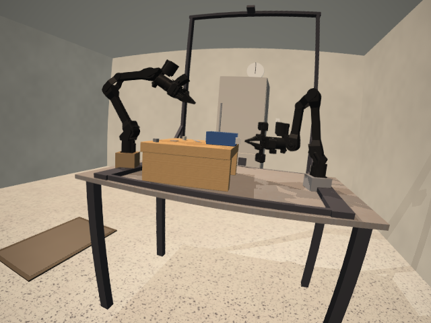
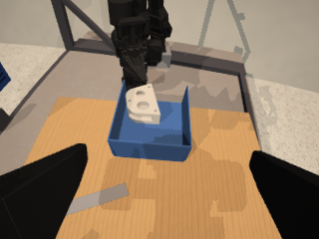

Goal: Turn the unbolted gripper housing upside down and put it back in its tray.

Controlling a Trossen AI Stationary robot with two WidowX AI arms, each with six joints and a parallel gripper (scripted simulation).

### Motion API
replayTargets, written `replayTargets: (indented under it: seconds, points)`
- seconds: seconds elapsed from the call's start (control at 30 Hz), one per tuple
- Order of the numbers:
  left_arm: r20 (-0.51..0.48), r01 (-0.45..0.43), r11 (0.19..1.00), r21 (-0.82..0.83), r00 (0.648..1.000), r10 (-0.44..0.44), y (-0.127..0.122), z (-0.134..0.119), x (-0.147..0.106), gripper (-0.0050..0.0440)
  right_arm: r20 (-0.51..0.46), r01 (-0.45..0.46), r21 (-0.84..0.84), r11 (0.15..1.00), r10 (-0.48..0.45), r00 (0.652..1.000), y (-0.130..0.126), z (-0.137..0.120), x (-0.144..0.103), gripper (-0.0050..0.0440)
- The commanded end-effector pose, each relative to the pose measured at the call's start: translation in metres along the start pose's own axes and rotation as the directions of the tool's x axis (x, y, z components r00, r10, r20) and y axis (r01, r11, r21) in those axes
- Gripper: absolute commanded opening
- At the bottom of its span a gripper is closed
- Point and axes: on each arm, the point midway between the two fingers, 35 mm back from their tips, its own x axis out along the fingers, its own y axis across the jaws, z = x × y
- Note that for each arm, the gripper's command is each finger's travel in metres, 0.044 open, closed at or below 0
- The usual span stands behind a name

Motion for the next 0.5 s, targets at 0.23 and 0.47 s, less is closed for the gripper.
replayTargets:
  seconds: [0.23,0.47]
  points:
    - [0.000,0.012,1.000,-0.014,1.000,-0.012,-0.0033,-0.0003,0.0046,0.0000,0.019,-0.003,0.005,1.000,0.003,1.000,0.0005,0.0053,-0.0038,0.0440]
    - [0.001,0.012,1.000,-0.014,1.000,-0.012,-0.0036,-0.0010,0.0061,0.0000,0.019,-0.003,0.005,1.000,0.003,1.000,0.0005,0.0053,-0.0038,0.0440]
